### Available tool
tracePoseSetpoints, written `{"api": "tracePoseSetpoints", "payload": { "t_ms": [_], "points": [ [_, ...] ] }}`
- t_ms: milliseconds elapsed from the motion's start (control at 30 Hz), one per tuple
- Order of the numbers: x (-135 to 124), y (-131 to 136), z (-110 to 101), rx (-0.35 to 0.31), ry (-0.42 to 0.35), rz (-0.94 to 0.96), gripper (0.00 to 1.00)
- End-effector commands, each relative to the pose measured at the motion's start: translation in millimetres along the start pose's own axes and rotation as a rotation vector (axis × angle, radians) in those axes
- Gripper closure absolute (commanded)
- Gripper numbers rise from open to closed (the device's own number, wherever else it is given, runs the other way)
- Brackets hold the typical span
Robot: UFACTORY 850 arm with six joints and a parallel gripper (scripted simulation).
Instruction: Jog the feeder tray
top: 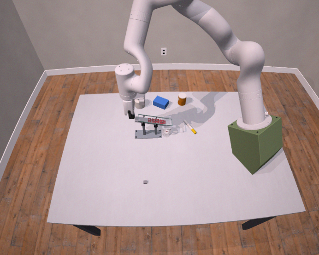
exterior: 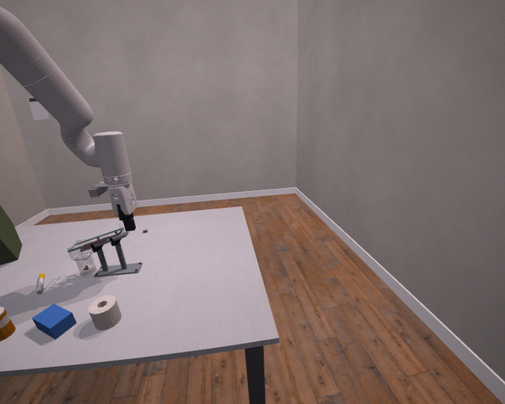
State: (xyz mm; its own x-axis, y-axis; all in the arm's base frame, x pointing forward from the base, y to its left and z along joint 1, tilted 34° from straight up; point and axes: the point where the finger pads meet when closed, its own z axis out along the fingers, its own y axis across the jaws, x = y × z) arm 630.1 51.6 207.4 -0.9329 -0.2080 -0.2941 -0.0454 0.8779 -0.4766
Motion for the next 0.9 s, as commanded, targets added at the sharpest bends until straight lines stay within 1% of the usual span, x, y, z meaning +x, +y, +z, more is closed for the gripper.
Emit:
{"api": "tracePoseSetpoints", "payload": {
  "t_ms": [0,100,167,233,533,733,867],
  "points": [
    [4,0,1,0.002,0.001,0.0,1.0],
    [-17,0,-5,0.002,0.001,0.0,1.0],
    [-17,0,-5,0.002,0.001,0.0,1.0],
    [-23,0,-6,0.002,0.001,0.0,1.0],
    [-21,0,-6,0.002,0.001,0.0,1.0],
    [-14,0,-4,0.002,0.001,0.0,1.0],
    [-2,0,-1,0.002,0.001,0.0,1.0]
  ]
}}
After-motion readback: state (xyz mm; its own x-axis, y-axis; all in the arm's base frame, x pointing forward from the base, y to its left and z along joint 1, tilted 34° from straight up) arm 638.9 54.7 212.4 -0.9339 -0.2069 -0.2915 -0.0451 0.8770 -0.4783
